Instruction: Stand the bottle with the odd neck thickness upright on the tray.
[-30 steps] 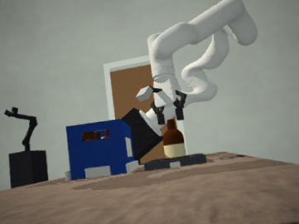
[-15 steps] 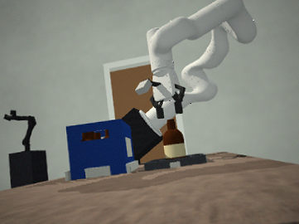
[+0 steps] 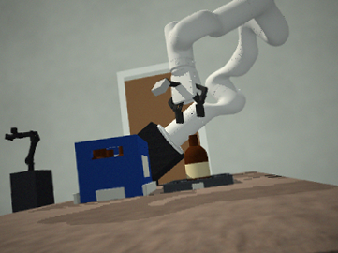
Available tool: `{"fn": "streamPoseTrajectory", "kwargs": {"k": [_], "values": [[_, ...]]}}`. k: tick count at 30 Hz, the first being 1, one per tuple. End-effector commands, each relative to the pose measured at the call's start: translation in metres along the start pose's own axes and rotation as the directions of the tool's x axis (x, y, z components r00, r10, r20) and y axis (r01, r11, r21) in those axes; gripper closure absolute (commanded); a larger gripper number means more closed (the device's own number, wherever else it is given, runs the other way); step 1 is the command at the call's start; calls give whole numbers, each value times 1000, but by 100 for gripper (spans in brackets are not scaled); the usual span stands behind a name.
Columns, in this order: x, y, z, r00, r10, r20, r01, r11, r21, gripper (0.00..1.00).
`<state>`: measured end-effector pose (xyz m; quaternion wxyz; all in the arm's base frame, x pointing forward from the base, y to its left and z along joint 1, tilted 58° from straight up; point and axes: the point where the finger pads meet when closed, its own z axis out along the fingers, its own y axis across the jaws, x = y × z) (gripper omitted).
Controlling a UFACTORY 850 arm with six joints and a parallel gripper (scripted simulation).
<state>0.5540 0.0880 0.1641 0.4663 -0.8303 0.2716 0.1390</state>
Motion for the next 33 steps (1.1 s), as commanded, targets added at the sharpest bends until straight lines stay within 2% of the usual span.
{"fn": "streamPoseTrajectory", "kwargs": {"k": [1,11,22,23,33], "values": [[0,0,-9,1000,0,-1,0,1000,1,0],[0,0,-23,1000,0,-1,0,1000,1,0],[0,0,-26,1000,0,-1,0,1000,1,0],[0,0,-26,1000,0,-1,0,1000,1,100],[0,0,-26,1000,0,-1,0,1000,1,100]]}}
